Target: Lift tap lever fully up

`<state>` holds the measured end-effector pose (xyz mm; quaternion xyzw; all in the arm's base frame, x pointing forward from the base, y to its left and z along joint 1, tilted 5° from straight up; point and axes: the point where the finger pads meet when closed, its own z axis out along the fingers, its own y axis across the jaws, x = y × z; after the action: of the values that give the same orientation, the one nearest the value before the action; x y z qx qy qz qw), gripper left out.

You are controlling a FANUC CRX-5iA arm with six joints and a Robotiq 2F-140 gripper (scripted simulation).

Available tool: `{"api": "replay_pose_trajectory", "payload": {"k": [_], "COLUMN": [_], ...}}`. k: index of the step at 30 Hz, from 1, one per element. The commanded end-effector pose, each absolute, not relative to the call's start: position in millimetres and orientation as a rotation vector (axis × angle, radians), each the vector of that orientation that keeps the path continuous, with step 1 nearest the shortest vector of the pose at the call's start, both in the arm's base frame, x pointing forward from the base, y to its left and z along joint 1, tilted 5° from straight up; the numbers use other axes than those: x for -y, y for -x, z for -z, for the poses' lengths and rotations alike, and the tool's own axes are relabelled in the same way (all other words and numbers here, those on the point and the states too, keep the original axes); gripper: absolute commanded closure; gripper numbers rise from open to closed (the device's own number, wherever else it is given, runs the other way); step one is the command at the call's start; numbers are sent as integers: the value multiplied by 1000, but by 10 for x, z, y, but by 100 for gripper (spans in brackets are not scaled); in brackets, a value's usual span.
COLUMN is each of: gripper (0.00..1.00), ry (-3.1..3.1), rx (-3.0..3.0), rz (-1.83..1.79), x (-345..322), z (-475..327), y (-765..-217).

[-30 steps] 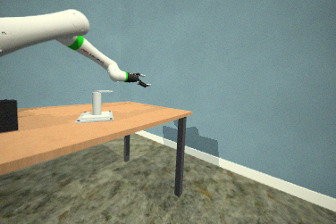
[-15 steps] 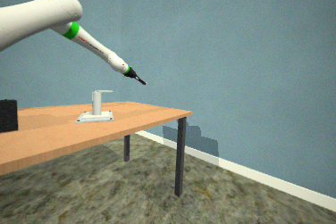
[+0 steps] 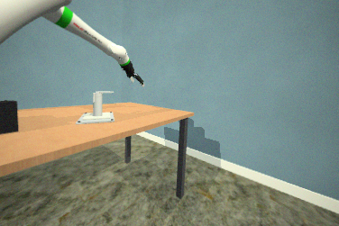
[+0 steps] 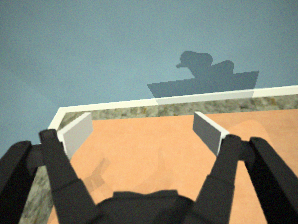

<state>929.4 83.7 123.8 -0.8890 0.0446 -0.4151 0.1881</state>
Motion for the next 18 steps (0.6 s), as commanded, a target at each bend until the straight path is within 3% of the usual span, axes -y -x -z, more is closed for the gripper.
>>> {"api": "replay_pose_trajectory", "payload": {"k": [1,18], "gripper": [0,0], "ry": [2593,2824], "rx": [-5,280], "rz": [1043,660], "x": [-716,-110], "z": [-1184,-1070], "y": [-8878,-7521]}}
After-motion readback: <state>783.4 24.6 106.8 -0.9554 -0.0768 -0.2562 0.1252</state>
